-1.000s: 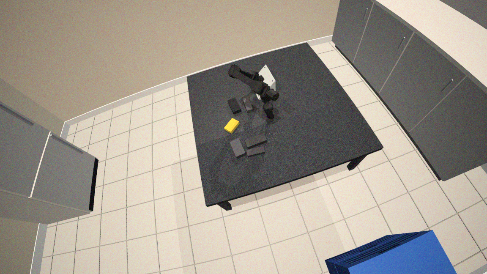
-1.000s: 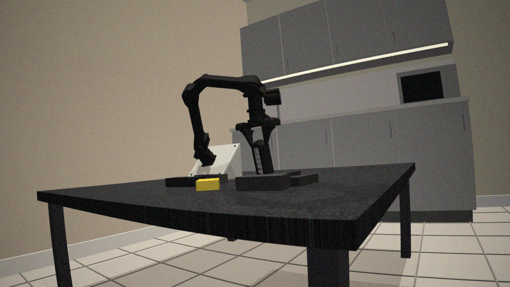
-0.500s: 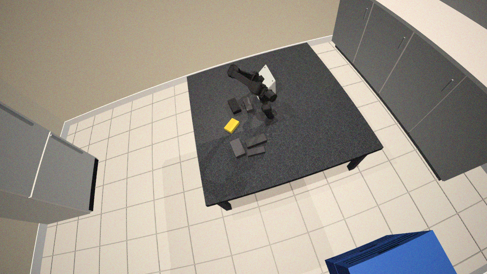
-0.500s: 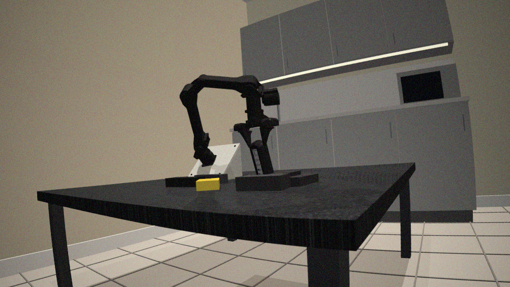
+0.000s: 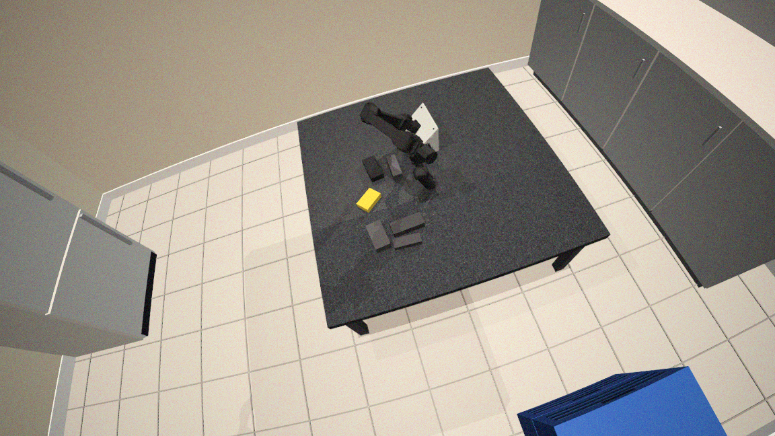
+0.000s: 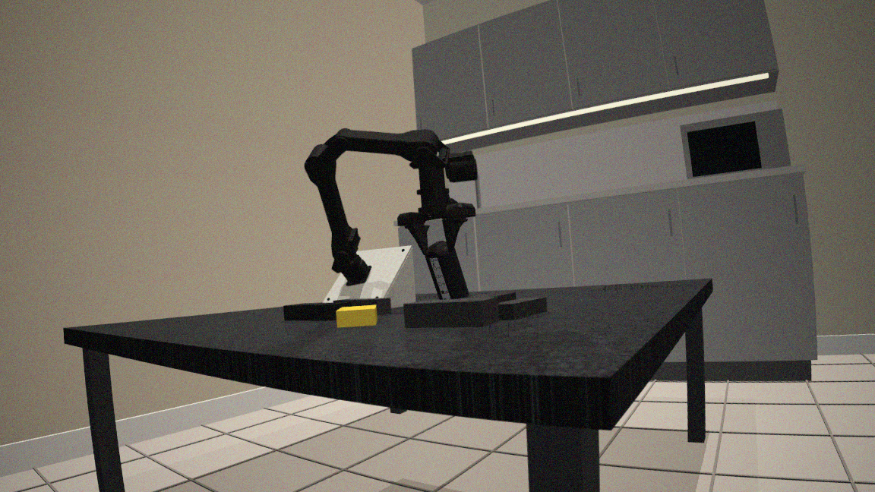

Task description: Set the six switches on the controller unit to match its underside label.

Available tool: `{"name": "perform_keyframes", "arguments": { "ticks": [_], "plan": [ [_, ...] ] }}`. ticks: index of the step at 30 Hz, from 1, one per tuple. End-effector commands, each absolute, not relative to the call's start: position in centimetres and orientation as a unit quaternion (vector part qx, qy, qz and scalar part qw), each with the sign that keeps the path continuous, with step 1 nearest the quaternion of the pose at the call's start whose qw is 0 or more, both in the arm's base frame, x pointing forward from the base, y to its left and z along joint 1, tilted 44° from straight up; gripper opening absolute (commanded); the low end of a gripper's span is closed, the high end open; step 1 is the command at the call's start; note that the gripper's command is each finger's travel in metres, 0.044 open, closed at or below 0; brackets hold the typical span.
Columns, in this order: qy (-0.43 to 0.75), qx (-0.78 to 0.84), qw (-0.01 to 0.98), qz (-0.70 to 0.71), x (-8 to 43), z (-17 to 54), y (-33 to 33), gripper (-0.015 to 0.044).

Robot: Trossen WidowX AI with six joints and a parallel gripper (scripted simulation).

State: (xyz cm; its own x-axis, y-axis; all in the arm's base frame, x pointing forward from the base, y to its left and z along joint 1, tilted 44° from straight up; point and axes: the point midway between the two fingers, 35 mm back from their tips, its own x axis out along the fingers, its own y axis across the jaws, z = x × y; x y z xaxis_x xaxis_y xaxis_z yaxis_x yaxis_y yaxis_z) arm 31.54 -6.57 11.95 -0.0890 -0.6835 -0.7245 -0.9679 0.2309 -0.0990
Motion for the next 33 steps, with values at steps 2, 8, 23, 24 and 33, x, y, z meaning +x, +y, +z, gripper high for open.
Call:
{"name": "perform_keyframes", "arguments": {
  "ticks": [2,8,23,24,33],
  "plan": [
    [0.711,-0.581,0.336,0.211,31.3,11.8,-7.3,0.0338],
    [0.711,-0.581,0.336,0.21,31.2,12.0,-7.7,0.0338],
    [0.711,-0.582,0.336,0.21,30.9,12.4,-8.8,0.0338],
    [0.711,-0.582,0.336,0.21,30.8,12.4,-8.8,0.0338],
    [0.711,-0.582,0.335,0.21,30.7,12.6,-9.5,0.0338]
  ]
}}
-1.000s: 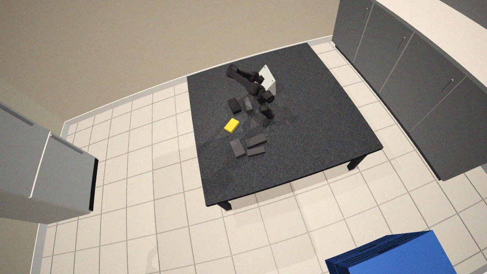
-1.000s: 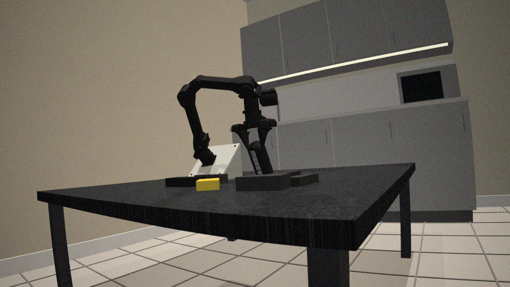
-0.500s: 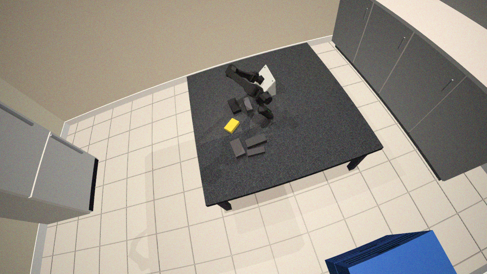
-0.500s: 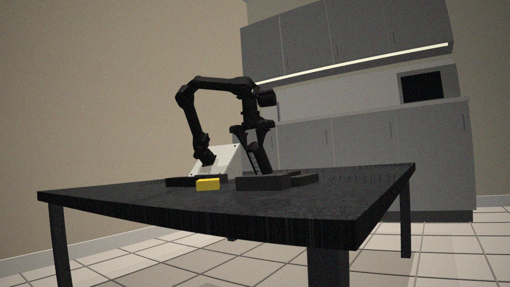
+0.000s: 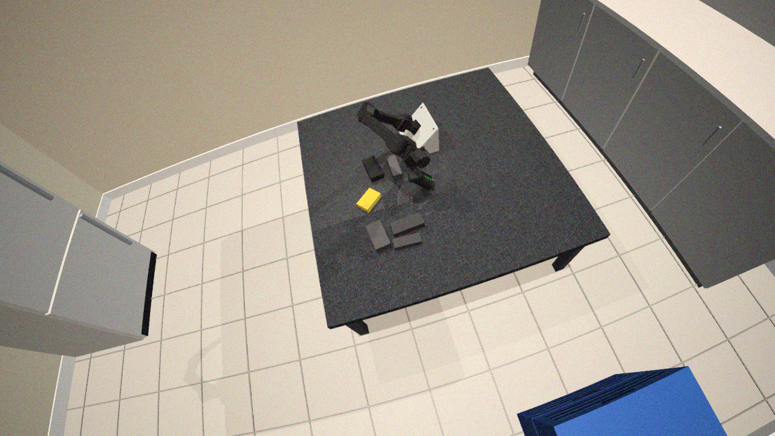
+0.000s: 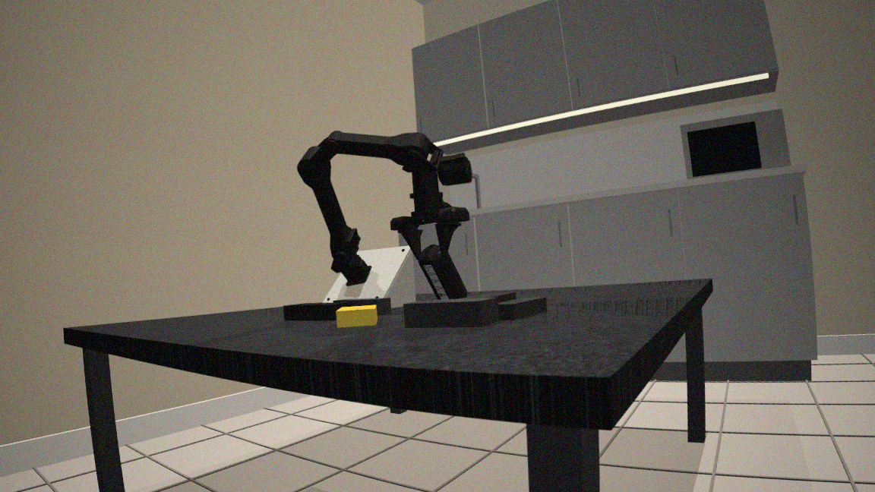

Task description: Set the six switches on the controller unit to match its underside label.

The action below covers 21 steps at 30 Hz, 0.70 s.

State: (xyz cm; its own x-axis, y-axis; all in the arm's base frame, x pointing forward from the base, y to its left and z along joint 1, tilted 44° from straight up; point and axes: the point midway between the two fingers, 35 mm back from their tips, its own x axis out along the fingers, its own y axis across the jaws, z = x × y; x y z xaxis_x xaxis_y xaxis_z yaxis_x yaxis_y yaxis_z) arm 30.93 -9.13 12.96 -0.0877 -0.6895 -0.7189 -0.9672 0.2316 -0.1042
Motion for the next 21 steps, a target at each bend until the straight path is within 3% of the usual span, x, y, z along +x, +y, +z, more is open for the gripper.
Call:
{"name": "perform_keyframes", "arguments": {
  "ticks": [1,21],
  "plan": [
    [0.711,-0.582,0.335,0.21,30.6,12.6,-9.6,0.0338],
    [0.711,-0.582,0.335,0.21,30.3,12.9,-11.0,0.0338]
  ]
}}
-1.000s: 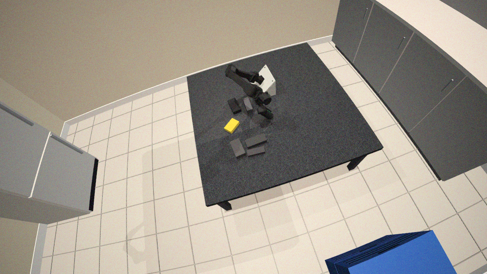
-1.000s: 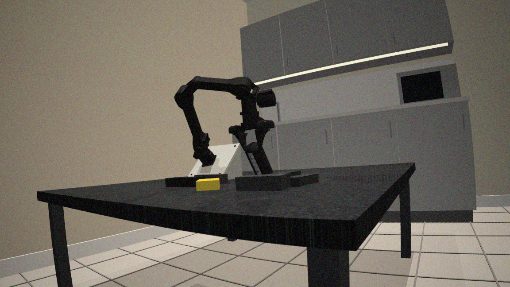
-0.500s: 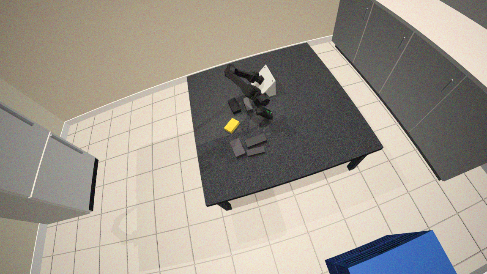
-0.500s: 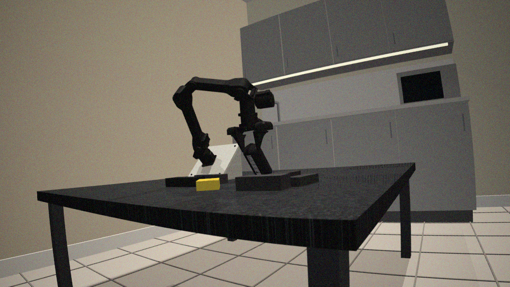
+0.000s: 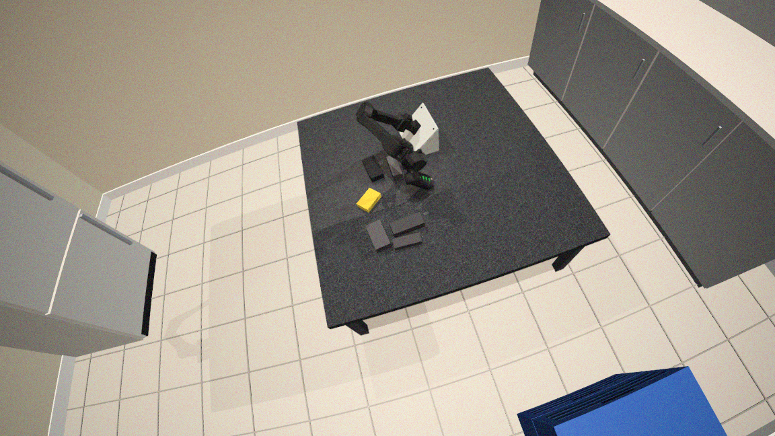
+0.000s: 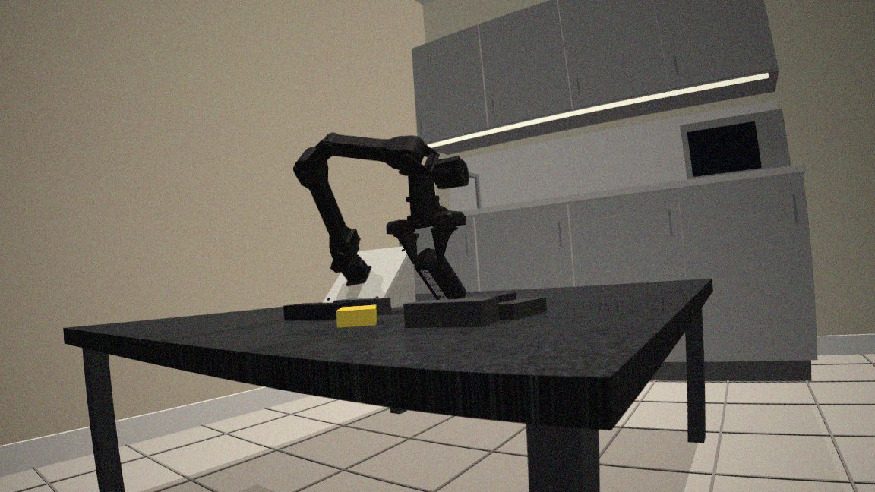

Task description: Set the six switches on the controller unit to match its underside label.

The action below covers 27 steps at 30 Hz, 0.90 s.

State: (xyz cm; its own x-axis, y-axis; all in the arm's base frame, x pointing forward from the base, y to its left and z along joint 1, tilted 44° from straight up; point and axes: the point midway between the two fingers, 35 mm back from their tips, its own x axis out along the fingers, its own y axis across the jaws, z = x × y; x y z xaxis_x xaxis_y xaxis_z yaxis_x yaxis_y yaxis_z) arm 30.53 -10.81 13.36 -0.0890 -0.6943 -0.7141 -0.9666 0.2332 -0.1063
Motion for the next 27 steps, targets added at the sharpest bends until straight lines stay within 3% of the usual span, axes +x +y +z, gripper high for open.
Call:
{"name": "perform_keyframes", "arguments": {
  "ticks": [1,27],
  "plan": [
    [0.711,-0.582,0.335,0.21,30.2,12.9,-11.1,0.0338],
    [0.711,-0.582,0.335,0.209,29.8,13.1,-13.1,0.0338]
  ]
}}
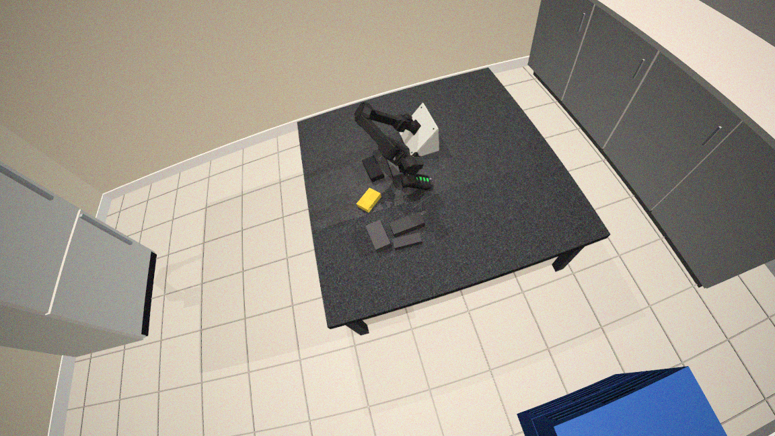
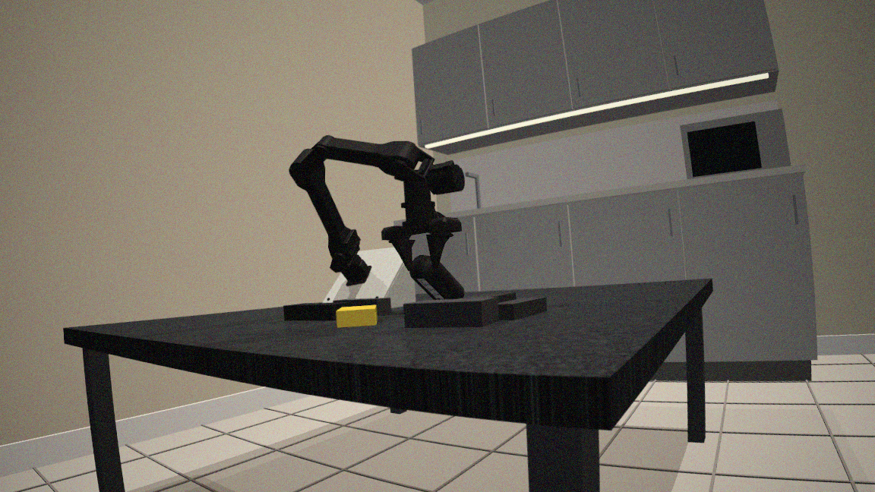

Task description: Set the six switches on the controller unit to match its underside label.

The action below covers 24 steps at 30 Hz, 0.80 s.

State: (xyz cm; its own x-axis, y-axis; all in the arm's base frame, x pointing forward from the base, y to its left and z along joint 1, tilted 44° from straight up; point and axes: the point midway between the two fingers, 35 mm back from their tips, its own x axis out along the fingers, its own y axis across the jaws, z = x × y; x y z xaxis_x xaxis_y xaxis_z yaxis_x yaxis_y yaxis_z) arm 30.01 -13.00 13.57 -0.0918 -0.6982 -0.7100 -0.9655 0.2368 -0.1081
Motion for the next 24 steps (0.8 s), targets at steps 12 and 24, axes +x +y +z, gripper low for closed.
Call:
{"name": "perform_keyframes", "arguments": {
  "ticks": [12,24],
  "plan": [
    [0.711,-0.582,0.335,0.209,29.6,13.0,-14.0,0.0338],
    [0.711,-0.582,0.335,0.209,29.3,12.9,-14.8,0.0338]
  ]
}}
